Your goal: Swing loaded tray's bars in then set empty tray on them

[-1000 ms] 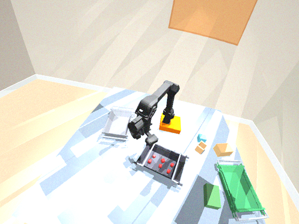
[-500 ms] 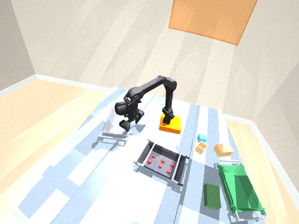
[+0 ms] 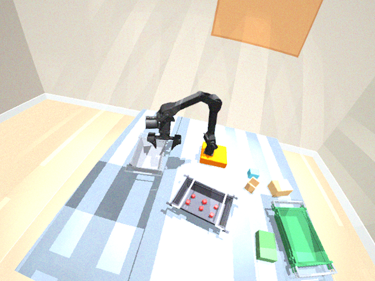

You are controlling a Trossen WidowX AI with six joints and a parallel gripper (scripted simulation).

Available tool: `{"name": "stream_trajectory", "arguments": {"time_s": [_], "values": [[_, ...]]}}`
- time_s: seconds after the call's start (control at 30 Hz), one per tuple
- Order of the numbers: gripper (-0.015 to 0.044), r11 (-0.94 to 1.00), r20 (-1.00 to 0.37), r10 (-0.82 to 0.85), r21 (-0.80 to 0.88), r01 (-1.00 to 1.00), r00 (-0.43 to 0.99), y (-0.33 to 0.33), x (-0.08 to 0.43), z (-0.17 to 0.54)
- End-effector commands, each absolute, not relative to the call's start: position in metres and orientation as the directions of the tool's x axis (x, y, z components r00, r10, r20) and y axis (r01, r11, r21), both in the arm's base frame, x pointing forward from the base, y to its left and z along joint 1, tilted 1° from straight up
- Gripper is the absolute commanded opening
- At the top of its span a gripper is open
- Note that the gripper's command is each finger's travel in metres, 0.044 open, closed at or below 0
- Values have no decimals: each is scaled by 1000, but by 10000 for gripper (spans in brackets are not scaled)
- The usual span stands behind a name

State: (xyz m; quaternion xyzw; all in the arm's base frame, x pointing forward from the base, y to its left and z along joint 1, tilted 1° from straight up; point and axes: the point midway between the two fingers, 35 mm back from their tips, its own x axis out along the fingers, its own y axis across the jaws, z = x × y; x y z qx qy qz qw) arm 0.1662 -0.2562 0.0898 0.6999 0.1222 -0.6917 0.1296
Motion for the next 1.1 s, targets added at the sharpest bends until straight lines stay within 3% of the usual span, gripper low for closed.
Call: {"name": "stream_trajectory", "arguments": {"time_s": [0.0,0.97,1.07], "values": [[440,-953,-1000,-15,19,303,14,-257,163,90],[440,-953,-1000,-15,18,303,14,-258,164,4],[396,-953,-1000,-15,18,303,14,-258,164,4]]}}
